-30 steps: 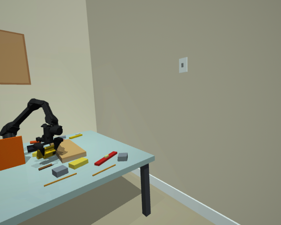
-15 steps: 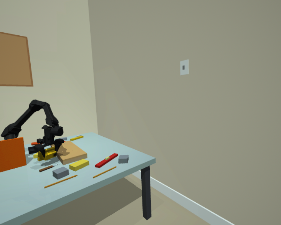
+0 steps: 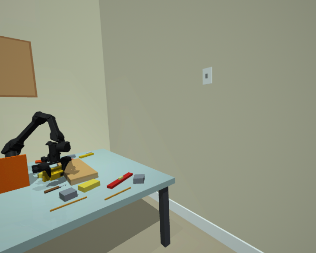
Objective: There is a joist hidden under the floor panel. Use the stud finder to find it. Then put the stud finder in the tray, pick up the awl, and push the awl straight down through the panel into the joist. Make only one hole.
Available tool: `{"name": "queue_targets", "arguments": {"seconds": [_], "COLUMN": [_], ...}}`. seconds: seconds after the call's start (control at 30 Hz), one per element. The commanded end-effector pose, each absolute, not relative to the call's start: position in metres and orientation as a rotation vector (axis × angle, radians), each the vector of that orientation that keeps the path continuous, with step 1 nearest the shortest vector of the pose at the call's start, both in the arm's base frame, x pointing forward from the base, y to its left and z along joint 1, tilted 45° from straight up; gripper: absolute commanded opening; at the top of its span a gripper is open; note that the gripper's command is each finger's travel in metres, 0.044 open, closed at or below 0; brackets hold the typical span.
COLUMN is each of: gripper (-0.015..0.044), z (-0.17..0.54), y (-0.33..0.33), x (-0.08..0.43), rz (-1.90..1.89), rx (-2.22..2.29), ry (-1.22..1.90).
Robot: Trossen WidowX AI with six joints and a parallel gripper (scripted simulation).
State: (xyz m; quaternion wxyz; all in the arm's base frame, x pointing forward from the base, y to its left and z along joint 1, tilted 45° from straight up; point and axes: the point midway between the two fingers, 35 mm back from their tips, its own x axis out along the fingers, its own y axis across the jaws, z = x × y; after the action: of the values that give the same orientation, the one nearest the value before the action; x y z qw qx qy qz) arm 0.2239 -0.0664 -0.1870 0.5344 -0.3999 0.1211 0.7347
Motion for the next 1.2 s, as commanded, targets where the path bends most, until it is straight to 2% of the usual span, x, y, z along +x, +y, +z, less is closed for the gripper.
{"name": "queue_targets", "arguments": {"seconds": [0.0, 1.17], "gripper": [0.0000, 0.0000], "z": [-0.1861, -0.1860], "y": [-0.0670, -0.0630], "x": [0.2243, 0.2220], "rz": [1.743, 1.683], "rx": [-0.969, -1.088], "ry": [0.306, 0.398]}}
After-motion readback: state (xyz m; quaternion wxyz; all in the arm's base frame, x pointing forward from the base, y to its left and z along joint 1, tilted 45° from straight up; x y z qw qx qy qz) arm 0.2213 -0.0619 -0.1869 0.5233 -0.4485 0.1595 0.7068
